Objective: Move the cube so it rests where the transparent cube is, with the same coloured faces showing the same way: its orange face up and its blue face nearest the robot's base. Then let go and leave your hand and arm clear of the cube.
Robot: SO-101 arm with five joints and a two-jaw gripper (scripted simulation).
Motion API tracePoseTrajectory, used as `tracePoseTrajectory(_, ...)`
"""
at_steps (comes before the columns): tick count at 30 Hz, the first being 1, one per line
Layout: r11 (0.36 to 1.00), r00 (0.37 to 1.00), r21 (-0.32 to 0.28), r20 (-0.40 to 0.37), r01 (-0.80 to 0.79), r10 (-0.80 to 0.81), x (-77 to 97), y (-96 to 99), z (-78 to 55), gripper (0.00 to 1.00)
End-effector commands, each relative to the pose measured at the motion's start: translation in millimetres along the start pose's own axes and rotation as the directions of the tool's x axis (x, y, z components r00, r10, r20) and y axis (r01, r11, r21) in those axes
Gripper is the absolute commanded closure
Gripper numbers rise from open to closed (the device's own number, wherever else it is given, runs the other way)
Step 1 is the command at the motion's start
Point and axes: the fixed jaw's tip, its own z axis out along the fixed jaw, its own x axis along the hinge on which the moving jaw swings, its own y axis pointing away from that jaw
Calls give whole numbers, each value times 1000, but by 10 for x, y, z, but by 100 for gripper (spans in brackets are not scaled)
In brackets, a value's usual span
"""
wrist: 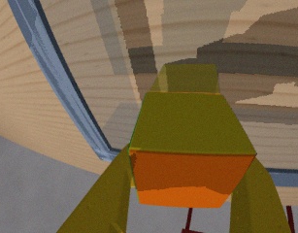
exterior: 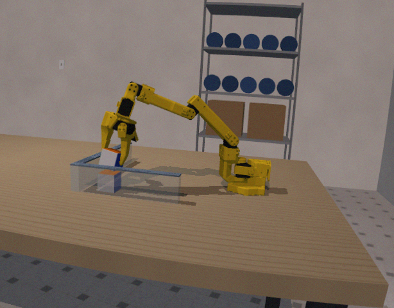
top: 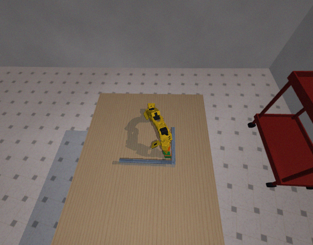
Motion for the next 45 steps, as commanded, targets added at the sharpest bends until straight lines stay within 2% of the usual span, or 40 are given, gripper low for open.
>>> tracePoseTrajectory(1, 996, 999, -81, -45, 24, -28, 76, 103, -187, 78)
tracePoseTrajectory(45, 987, 990, -97, -43, 130, -134, 108, 114, -184, 78)
